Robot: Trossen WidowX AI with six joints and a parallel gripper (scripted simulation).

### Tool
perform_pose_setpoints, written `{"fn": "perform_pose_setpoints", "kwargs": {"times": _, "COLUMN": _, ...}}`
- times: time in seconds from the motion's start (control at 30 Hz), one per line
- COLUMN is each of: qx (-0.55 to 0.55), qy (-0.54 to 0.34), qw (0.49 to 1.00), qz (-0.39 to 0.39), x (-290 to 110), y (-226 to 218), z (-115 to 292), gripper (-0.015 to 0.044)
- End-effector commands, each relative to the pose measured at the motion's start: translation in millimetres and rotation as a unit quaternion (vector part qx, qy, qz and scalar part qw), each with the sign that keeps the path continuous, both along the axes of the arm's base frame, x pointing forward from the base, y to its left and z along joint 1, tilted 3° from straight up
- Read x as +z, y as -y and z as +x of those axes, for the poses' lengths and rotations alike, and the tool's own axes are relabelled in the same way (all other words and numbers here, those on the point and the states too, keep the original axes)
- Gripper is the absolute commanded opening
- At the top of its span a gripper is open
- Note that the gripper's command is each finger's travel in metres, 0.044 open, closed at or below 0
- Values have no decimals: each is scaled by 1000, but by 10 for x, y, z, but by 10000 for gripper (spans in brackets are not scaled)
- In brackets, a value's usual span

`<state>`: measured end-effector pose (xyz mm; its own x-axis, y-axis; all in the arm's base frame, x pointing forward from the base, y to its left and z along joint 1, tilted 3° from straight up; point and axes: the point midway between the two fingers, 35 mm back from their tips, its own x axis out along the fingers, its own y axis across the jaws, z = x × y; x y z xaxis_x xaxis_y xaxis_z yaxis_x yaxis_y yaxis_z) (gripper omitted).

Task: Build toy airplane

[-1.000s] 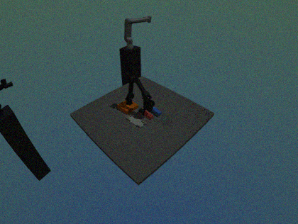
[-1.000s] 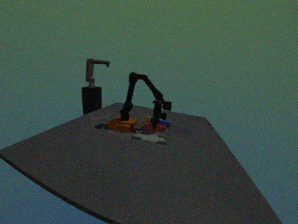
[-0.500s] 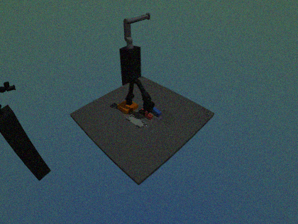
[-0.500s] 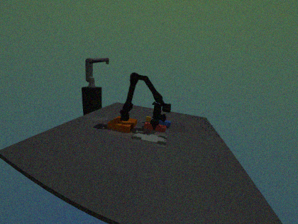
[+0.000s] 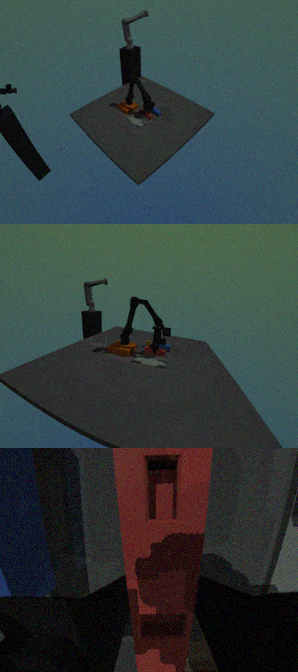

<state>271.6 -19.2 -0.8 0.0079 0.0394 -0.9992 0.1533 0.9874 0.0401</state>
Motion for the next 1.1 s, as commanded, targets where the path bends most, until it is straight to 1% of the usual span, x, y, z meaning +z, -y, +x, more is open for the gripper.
{"fn": "perform_pose_setpoints", "kwargs": {"times": 0.0, "qx": -1, "qy": 0, "qw": 1000, "qz": 2, "x": 80, "y": 0, "z": 19, "gripper": 0}}
{"fn": "perform_pose_setpoints", "kwargs": {"times": 0.53, "qx": -1, "qy": 0, "qw": 1000, "qz": 2, "x": 565, "y": 28, "z": 78, "gripper": 0}}
{"fn": "perform_pose_setpoints", "kwargs": {"times": 1.07, "qx": -1, "qy": 0, "qw": 1000, "qz": 2, "x": 1074, "y": 46, "z": 35, "gripper": 0}}
